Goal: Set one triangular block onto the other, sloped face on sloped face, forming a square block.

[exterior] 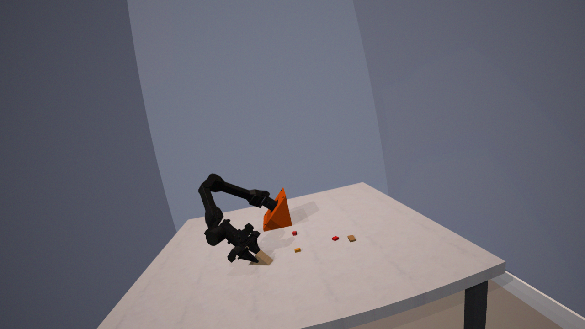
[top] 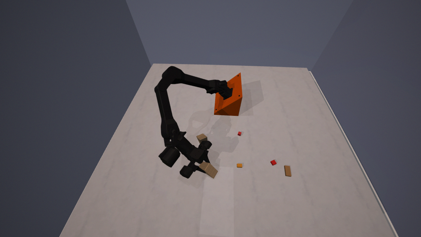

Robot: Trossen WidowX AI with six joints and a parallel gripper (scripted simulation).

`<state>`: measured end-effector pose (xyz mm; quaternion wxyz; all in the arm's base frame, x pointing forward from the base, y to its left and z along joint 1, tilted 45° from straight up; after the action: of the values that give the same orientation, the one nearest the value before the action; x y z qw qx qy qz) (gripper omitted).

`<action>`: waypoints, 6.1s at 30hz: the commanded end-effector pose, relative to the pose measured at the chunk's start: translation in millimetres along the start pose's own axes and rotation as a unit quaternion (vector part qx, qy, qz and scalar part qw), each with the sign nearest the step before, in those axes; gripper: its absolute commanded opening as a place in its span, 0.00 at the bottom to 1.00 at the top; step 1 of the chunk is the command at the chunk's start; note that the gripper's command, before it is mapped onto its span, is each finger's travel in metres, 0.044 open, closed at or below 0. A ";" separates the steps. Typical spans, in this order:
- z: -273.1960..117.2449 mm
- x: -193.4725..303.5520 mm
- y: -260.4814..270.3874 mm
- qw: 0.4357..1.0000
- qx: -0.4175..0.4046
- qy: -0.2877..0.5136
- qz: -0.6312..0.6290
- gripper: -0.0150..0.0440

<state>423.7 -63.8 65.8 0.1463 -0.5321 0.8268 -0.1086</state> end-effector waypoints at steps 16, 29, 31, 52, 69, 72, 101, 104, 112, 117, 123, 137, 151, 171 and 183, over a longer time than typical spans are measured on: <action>-37.2 -39.1 4.8 1.000 -0.001 -0.001 0.001 0.25; -70.8 -69.3 14.2 1.000 -0.001 -0.002 0.001 0.25; -70.8 -69.3 14.2 1.000 -0.001 -0.002 0.001 0.25; -61.5 -71.2 16.5 0.972 -0.003 0.047 0.230 0.25; -56.4 -74.4 18.5 0.872 0.031 0.098 0.479 0.25; -55.7 -75.1 18.8 0.847 0.041 0.105 0.519 0.25; -50.8 -81.9 21.5 0.529 0.165 0.122 0.823 0.25; -50.5 -82.8 21.7 0.490 0.180 0.117 0.845 0.25; -50.0 -85.2 22.2 0.382 0.218 0.098 0.893 0.25; -49.7 -86.9 22.5 0.312 0.241 0.082 0.915 0.25; -49.5 -89.3 22.9 0.228 0.266 0.057 0.935 0.25; -49.8 -94.7 23.2 0.030 0.312 -0.018 0.949 0.25; -50.8 -101.1 23.3 -0.162 0.333 -0.113 0.922 0.25; -71.6 -99.1 30.6 -0.255 0.331 -0.168 0.893 0.25; -120.5 -79.0 55.0 -0.246 0.330 -0.164 0.896 0.25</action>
<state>380.0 36.9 158.8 -0.3724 -0.9028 -0.2131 0.0289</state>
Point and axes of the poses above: the point midway between the two fingers, 35 mm back from their tips, its own z axis out along the fingers, its own y axis across the jaws, x = y × z, the point moved 2 cm from there along -z, back along the fingers, and after that the axes turned 12 degrees about z, right-handed, at the moved point
